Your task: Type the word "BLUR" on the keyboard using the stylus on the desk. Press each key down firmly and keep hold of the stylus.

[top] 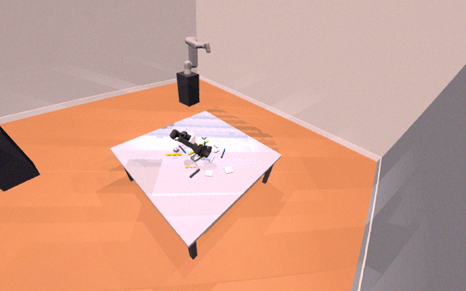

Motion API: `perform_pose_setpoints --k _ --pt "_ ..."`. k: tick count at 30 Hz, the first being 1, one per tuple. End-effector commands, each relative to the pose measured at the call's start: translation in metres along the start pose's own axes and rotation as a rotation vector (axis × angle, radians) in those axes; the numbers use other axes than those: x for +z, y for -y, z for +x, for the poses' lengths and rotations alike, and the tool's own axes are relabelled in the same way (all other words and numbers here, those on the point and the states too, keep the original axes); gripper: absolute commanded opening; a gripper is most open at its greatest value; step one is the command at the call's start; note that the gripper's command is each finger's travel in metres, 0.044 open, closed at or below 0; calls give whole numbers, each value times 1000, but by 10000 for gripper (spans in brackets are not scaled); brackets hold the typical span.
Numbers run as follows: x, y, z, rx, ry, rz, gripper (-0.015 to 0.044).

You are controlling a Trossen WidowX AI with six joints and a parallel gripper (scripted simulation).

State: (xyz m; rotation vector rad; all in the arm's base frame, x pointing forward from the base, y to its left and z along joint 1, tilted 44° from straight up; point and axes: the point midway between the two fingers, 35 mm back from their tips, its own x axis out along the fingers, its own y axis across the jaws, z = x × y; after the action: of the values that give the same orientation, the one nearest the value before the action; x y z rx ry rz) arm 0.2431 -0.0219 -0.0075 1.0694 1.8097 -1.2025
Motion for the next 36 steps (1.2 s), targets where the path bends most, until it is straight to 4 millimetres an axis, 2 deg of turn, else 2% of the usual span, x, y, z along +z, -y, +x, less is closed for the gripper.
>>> perform_pose_setpoints --k 1,6,12,21,24,25,27,36 --pt "0 0 0 0 4 -4 81" --pt "-5 0 -4 0 4 -4 81" --pt "-31 0 -18 0 2 -5 81" --pt "-30 0 -17 -1 6 -8 84" --pt "-30 0 -17 -1 6 -8 64" --pt "-30 -1 -17 -1 6 -8 38" --pt "-30 -4 -18 -1 5 -8 0" --pt "-31 -33 -25 3 2 -7 0"
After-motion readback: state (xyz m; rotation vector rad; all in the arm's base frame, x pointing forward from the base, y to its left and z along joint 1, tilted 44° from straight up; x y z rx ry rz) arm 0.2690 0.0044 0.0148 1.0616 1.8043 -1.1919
